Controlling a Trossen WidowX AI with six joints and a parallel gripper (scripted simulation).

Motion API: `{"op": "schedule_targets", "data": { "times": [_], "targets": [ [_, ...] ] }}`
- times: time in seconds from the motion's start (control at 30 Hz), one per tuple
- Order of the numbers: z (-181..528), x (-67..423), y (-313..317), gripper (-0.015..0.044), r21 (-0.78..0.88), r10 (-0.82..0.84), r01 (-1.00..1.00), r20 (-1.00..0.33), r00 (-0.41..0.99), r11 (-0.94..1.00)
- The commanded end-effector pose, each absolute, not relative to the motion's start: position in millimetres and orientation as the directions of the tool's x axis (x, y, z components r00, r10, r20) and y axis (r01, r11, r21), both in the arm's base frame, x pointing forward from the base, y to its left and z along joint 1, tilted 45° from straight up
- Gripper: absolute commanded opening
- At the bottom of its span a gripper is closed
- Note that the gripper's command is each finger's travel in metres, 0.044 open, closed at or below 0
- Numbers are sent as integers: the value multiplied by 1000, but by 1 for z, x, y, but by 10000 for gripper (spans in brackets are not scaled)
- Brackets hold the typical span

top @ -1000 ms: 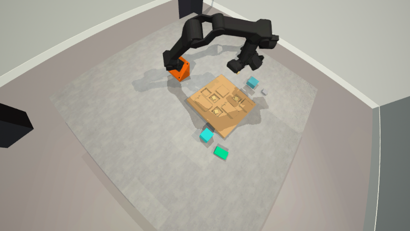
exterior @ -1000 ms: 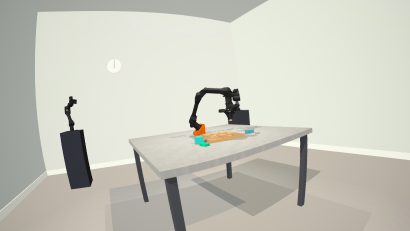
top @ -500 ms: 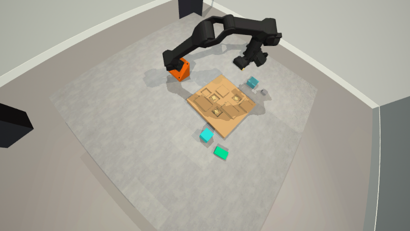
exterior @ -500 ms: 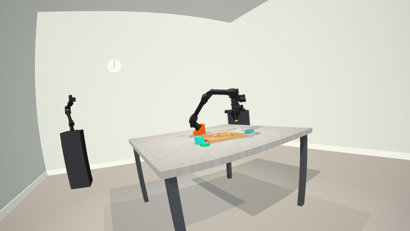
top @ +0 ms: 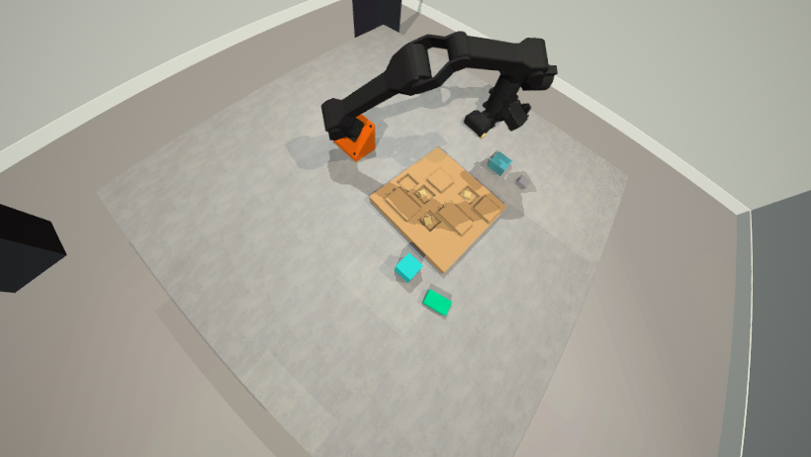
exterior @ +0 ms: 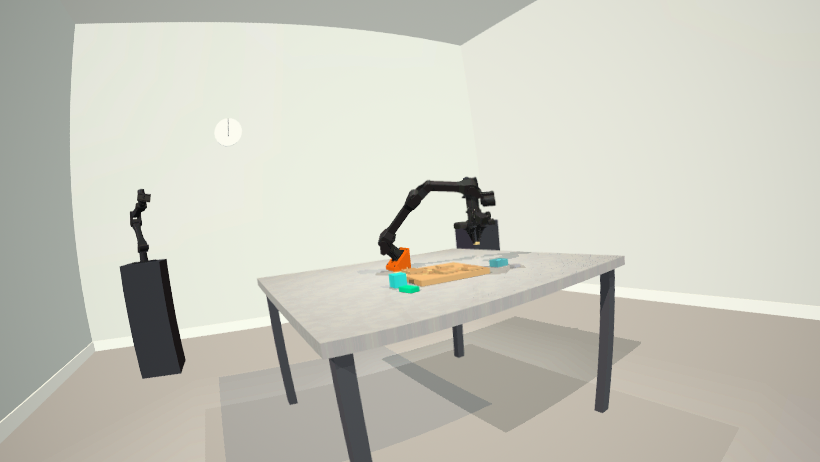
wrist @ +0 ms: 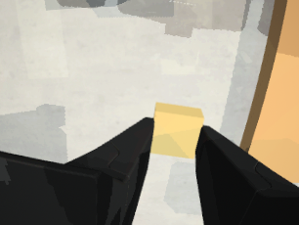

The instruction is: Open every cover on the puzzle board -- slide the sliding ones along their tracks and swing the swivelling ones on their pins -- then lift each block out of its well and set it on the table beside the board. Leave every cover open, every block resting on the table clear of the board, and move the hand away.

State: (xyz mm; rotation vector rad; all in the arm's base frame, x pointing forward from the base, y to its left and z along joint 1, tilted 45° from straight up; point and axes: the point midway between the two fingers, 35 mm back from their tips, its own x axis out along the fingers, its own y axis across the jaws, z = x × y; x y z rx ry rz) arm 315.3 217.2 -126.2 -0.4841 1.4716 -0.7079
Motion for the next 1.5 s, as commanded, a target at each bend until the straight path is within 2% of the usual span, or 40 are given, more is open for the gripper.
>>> {"op": "schedule_targets", "data": {
  "times": [0.0,1.47],
  "targets": [
    [-132,316,212,80,-691,-692,131,-721,-41,711],
    [-184,314,162,80,-692,-694,132,-719,-40,710]
  ]
}}
